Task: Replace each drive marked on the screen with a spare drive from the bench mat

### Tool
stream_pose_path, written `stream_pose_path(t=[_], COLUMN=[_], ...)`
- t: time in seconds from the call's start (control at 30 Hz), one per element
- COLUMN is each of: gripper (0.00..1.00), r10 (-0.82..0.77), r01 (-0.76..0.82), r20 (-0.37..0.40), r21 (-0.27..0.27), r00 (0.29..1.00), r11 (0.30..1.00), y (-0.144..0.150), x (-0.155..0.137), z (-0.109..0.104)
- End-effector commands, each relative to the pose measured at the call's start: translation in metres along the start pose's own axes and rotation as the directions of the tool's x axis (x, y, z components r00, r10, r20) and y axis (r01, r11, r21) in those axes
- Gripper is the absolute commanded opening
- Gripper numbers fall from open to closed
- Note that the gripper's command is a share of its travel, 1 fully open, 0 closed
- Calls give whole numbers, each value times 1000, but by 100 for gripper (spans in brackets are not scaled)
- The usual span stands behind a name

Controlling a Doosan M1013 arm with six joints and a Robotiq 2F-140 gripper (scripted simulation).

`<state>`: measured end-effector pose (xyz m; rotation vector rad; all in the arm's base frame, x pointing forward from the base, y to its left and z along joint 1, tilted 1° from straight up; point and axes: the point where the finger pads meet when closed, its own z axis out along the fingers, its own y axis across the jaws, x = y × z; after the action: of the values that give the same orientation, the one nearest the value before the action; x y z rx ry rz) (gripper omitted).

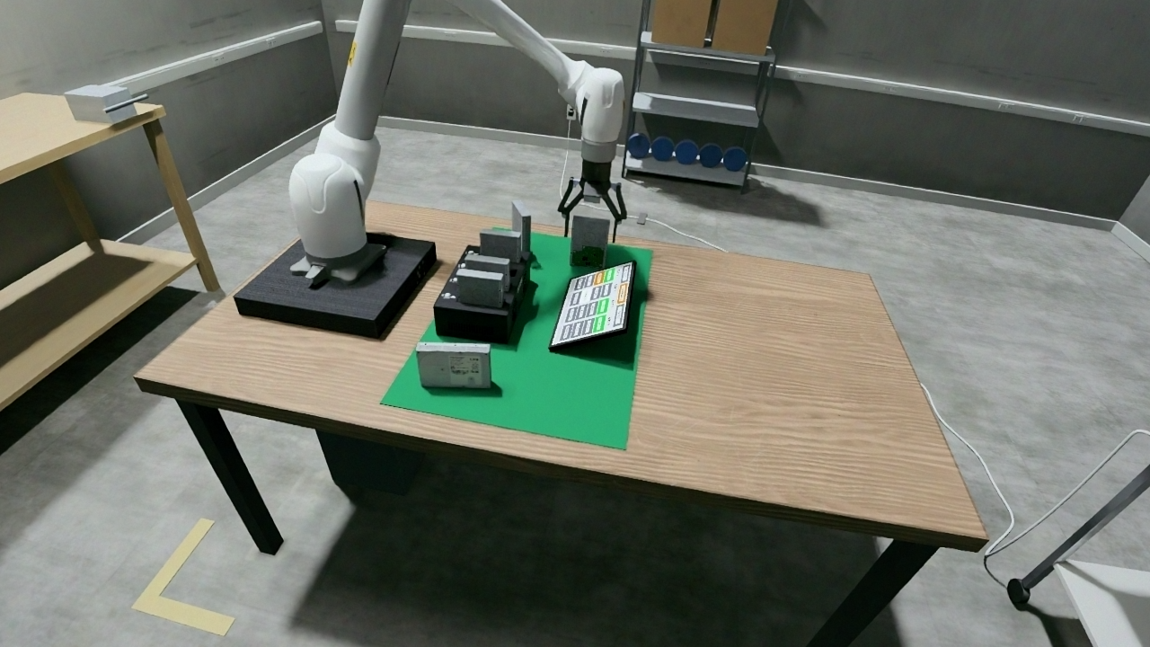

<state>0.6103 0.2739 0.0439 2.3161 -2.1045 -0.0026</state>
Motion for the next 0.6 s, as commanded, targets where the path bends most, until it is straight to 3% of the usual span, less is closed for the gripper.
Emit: stream_pose_path(t=[0.0,0.37,0.57], gripper=[89,89,89], r10=[0,0,0], r01=[0,0,0], r20=[1,1,1], r21=[1,1,1], r00=[1000,1000,1000], r11=[1000,1000,1000], y=[0,0,0], x=[0,0,0], z=[-1,-3,-15])
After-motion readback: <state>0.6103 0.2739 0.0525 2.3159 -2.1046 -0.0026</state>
